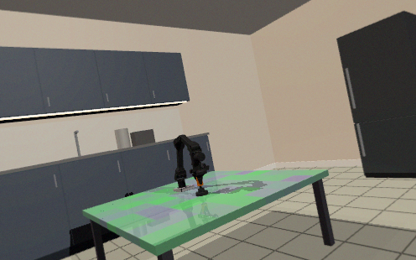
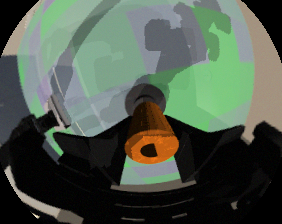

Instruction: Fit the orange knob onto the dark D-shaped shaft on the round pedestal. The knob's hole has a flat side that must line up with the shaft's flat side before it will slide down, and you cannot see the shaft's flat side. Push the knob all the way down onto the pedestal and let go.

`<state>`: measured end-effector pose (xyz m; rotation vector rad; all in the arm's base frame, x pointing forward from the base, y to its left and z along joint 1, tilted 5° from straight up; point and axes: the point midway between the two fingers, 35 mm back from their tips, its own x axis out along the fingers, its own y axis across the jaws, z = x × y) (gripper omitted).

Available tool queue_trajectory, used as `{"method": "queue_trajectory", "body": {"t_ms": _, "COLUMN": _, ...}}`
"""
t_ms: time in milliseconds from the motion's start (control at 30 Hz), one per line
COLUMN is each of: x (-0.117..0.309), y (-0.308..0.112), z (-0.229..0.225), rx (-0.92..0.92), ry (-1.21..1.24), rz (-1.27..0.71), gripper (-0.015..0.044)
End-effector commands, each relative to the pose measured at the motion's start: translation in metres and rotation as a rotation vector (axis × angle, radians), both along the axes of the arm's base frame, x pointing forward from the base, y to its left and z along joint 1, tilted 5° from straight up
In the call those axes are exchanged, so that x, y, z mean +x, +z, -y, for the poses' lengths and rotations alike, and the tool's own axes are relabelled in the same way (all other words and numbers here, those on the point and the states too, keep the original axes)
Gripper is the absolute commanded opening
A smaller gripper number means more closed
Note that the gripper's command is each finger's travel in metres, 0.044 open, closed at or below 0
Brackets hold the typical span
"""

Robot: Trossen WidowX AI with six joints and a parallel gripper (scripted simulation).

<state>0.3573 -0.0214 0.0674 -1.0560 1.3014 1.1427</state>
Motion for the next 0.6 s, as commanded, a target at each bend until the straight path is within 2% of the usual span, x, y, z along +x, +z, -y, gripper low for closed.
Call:
{"method": "queue_trajectory", "body": {"t_ms": 0, "x": 0.0006, "y": -0.0005, "z": 0.0004, "rx": 0.000, "ry": 0.018, "rz": 0.005, "gripper": 0.0000}}
{"method": "queue_trajectory", "body": {"t_ms": 567, "x": -0.0026, "y": -0.0037, "z": -0.0005, "rx": 0.000, "ry": 0.018, "rz": 0.004, "gripper": 0.0000}}
